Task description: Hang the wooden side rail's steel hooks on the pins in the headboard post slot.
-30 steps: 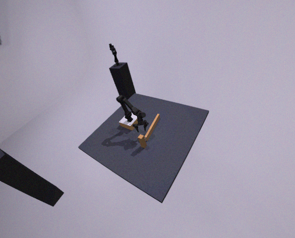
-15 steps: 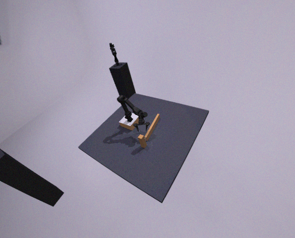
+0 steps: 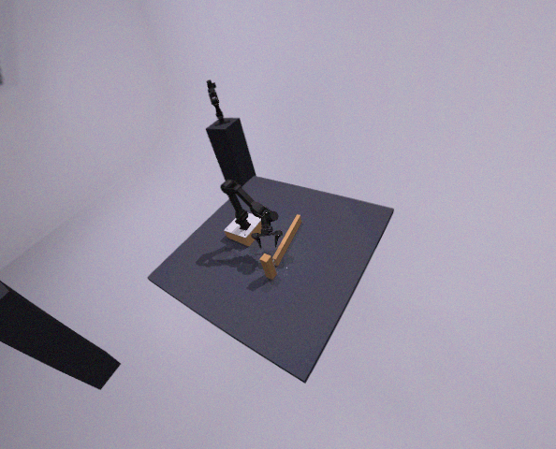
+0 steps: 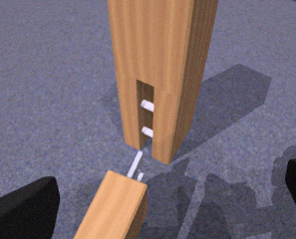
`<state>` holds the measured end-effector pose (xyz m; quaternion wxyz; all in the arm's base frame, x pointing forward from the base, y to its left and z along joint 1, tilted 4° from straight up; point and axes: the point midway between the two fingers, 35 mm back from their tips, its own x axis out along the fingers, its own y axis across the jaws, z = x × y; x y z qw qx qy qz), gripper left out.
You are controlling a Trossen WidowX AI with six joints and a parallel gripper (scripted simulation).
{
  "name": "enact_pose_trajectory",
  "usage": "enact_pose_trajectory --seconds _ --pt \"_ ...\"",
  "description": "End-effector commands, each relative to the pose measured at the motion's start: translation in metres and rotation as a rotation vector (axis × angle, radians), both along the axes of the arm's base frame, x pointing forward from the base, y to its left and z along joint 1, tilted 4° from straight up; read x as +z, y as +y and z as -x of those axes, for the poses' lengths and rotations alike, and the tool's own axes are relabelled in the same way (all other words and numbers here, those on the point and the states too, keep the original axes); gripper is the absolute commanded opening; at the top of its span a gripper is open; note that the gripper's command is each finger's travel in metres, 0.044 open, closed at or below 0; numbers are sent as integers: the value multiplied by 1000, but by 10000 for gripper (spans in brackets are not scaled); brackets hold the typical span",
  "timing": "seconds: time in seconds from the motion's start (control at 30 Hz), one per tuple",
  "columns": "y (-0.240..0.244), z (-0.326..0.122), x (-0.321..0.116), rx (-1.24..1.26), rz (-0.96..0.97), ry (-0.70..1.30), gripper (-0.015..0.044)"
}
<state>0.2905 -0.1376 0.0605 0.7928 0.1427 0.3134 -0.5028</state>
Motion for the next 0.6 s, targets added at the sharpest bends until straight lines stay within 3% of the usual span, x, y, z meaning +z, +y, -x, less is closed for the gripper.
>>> enact_pose_trajectory --seconds 0.0,0.1,0.57 --pt "-1 -1 1 -5 4 -7 440" --pt "0 -3 1 30 6 37 440" --pt "12 -29 -7 880 11 822 440"
